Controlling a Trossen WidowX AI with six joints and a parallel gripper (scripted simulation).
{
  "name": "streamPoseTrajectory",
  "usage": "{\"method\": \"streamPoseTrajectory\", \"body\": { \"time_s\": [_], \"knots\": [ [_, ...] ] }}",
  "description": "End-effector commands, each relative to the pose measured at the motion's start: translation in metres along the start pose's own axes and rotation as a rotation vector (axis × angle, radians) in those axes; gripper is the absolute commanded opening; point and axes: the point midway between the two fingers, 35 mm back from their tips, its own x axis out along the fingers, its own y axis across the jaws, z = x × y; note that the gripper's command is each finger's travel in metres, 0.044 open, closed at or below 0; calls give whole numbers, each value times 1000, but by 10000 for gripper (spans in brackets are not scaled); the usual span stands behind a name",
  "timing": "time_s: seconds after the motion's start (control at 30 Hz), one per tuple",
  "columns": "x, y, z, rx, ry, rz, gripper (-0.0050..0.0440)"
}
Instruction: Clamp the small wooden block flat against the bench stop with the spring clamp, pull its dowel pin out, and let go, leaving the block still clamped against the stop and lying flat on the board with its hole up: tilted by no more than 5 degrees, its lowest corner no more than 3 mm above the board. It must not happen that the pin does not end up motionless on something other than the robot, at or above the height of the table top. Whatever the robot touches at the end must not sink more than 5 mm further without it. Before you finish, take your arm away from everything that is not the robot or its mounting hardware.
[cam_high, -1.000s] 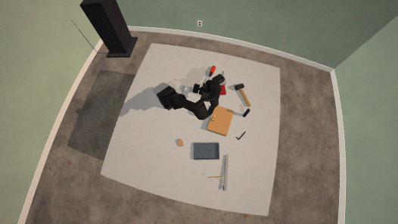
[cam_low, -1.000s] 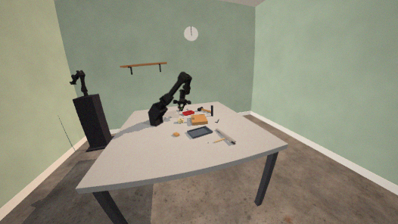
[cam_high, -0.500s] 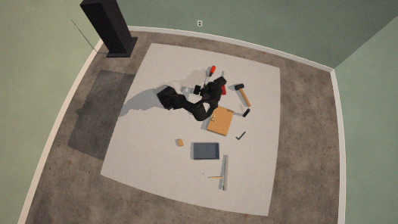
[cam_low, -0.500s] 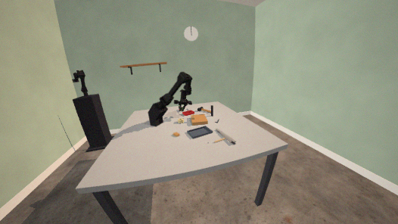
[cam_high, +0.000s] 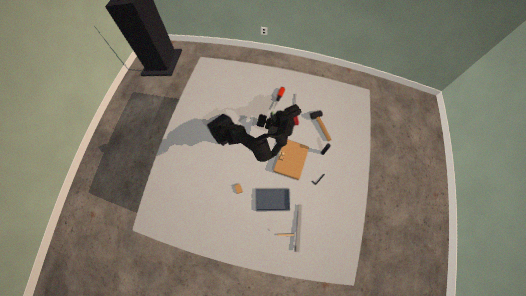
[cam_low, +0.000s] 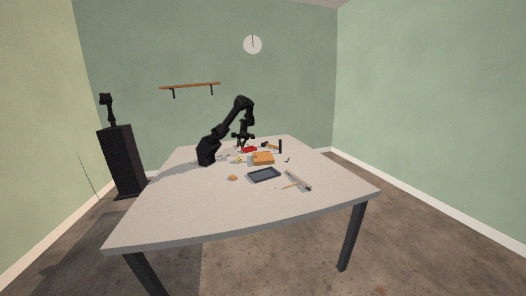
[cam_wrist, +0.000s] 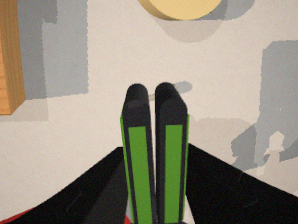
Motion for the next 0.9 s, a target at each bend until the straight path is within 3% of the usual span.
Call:
{"method": "streamPoseTrajectory", "body": {
  "time_s": [0.0,0.87],
  "knots": [
    [-1,3,3,7,8,-4,0],
    [-1,16,19,23,26,-16,0]
  ]
}}
